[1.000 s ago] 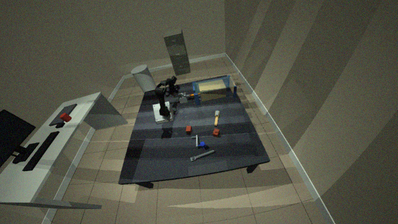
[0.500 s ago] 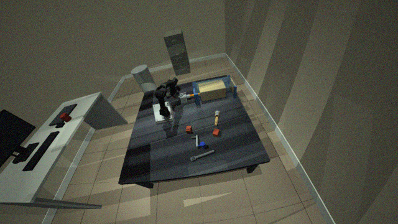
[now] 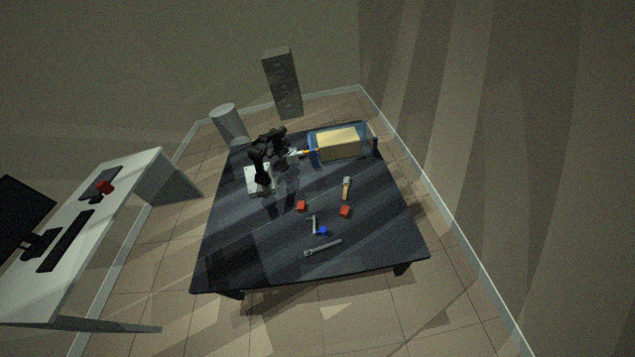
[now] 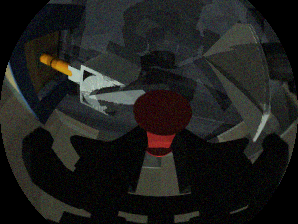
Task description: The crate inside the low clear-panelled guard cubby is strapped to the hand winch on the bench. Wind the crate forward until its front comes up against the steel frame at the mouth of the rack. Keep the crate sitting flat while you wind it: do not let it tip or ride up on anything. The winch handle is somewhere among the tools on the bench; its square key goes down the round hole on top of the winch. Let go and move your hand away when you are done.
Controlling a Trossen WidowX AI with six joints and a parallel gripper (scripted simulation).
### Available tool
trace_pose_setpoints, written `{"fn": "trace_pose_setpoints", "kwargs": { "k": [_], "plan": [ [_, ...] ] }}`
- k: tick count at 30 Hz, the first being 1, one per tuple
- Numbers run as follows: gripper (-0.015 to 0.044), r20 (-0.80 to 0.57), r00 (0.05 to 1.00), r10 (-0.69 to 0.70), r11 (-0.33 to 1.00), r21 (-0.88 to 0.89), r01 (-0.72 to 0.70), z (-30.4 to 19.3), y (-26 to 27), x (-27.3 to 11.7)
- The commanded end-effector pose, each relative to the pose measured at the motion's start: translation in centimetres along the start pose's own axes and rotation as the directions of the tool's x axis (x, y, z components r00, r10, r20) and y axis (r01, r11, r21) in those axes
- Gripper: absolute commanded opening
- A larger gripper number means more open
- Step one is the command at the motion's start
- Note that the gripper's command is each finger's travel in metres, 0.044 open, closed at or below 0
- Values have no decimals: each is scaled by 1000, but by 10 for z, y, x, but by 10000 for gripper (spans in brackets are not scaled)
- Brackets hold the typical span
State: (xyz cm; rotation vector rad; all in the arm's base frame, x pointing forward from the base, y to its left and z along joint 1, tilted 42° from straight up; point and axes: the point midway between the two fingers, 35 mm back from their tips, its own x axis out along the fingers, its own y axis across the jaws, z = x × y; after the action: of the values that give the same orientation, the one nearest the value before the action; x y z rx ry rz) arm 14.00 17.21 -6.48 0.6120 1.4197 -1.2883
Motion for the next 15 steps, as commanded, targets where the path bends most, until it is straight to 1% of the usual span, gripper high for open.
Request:
{"fn": "trace_pose_setpoints", "kwargs": {
  "k": [1,15],
  "plan": [
    [0,26,1000,10,1000,9,-11,16,3,-4],
    [0,27,1000,11,1000,10,-11,36,11,-14]
  ]
}}
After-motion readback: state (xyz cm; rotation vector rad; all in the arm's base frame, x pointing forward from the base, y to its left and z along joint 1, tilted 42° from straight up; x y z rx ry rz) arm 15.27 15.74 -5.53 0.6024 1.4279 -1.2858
